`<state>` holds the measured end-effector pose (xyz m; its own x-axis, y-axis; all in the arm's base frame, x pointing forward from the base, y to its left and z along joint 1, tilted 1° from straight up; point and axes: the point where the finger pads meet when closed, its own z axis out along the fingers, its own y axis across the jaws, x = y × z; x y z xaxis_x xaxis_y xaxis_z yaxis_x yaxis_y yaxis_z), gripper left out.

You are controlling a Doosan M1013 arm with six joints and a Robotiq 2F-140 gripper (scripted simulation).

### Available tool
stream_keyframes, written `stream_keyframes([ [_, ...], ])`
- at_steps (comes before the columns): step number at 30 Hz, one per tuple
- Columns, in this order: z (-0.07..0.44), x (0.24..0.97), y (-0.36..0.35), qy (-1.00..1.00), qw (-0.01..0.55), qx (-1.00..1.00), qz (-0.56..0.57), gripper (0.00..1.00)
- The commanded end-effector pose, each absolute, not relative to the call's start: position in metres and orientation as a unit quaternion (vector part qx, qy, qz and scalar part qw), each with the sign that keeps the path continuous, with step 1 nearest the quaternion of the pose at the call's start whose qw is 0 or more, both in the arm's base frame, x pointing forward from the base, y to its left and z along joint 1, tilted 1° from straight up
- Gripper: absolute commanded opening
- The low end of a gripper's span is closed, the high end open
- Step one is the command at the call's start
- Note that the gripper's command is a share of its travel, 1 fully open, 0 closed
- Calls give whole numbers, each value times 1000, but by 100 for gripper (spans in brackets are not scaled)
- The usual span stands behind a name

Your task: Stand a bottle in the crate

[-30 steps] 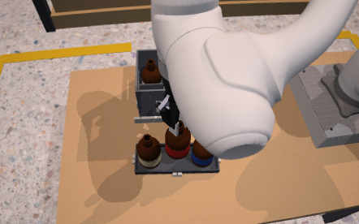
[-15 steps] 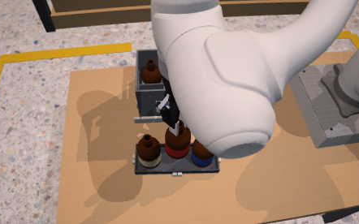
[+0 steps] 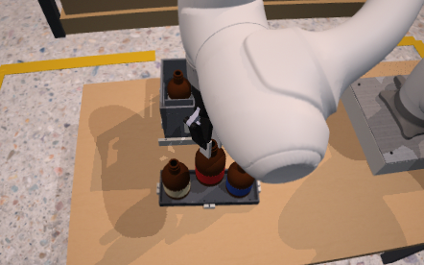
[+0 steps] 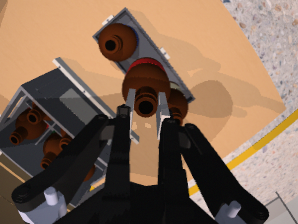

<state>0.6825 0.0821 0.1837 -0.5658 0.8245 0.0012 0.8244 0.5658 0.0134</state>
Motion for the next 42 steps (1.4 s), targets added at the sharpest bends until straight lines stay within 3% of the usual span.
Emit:
stream_keyframes([
  [1, 192, 682, 84, 885, 4, 465, 5, 0],
  [42, 213, 682, 84, 885, 4, 465, 5, 0],
])
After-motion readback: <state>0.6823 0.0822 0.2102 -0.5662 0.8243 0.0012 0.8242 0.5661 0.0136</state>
